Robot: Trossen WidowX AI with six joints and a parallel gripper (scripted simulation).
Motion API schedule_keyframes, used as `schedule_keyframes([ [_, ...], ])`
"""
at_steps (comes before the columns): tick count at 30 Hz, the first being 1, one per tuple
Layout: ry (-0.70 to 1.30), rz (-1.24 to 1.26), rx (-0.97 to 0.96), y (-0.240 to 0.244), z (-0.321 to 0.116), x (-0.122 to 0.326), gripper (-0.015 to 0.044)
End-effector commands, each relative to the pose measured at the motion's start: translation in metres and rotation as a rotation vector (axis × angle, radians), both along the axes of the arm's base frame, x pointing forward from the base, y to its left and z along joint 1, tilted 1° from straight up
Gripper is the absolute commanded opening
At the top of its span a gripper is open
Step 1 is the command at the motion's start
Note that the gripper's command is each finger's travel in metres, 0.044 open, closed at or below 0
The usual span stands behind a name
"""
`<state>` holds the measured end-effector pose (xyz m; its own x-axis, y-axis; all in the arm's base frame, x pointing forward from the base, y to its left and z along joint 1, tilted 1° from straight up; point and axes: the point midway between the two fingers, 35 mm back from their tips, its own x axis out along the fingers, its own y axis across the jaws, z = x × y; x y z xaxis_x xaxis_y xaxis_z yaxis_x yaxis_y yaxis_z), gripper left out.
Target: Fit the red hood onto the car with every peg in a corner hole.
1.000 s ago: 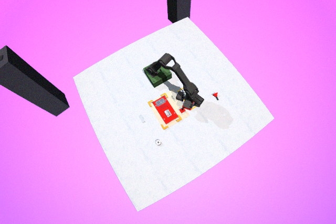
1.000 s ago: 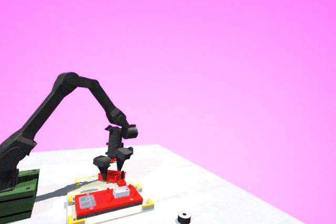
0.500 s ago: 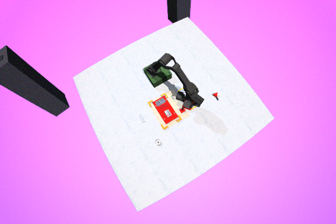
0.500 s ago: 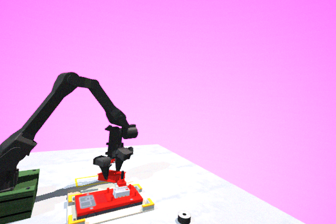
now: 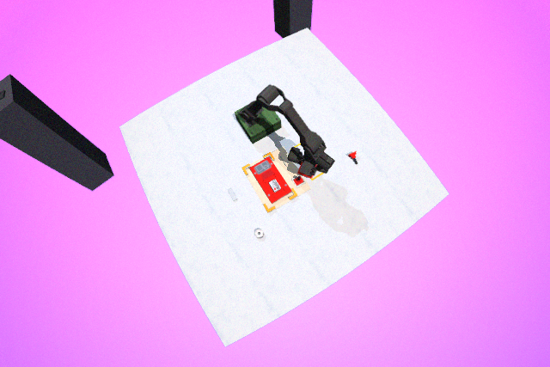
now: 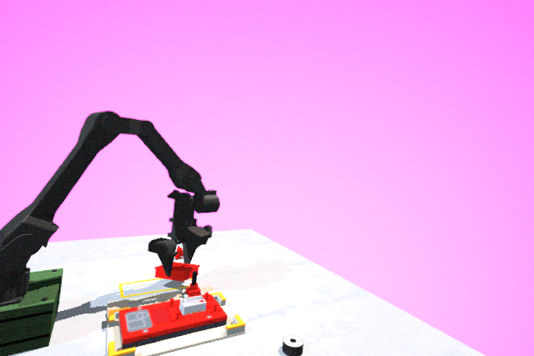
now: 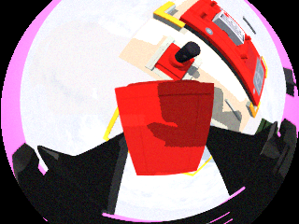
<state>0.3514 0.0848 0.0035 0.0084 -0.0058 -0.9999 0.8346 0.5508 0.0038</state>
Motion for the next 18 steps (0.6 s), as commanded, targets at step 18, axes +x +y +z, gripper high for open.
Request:
schedule_keyframes([
  [18,-0.013,0.0,0.003,0.001,0.067,0.001,0.0],
])
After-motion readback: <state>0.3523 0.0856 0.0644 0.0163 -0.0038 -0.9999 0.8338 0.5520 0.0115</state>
